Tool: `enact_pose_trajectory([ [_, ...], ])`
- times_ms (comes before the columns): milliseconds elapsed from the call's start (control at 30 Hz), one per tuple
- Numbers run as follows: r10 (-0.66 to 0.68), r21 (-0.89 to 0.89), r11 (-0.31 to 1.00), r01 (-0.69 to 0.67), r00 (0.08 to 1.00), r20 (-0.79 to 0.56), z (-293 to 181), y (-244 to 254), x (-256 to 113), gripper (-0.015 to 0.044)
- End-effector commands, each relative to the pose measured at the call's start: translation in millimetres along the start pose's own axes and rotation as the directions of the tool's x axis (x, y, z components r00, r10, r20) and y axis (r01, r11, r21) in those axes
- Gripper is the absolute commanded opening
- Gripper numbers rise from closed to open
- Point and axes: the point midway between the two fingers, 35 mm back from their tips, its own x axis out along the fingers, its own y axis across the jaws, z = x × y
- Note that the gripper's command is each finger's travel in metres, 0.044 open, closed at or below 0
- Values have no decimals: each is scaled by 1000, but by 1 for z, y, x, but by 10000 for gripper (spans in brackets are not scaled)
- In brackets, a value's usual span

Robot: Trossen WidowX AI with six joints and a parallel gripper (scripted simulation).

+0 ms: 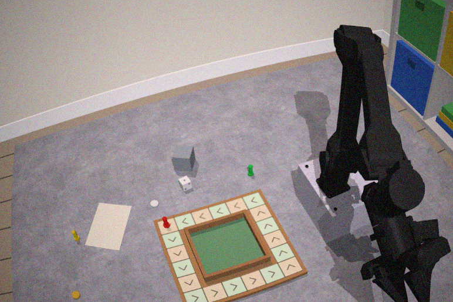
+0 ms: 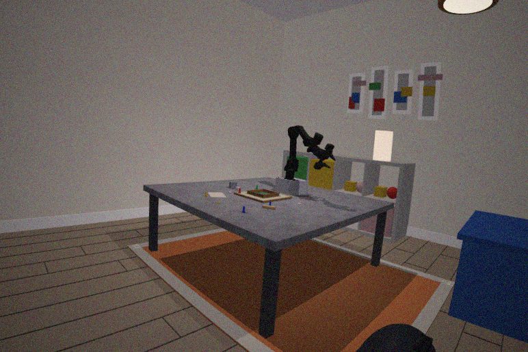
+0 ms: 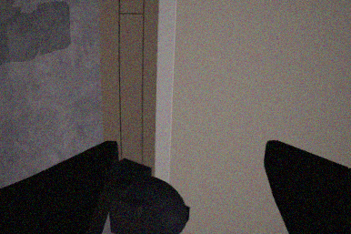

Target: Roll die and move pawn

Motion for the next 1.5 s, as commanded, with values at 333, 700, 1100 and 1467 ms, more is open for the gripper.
enact_pose_trajectory([
  [333,332,624,781,-17,858,-392,-199,95,-66,275],
  [700,641,899,317,301,631,-437,-293,222,-188,275],
  [1100,861,745,-116,657,441,-255,-289,355,-336,275],
  [1467,892,207,-447,870,452,26,-201,462,-461,275],
])
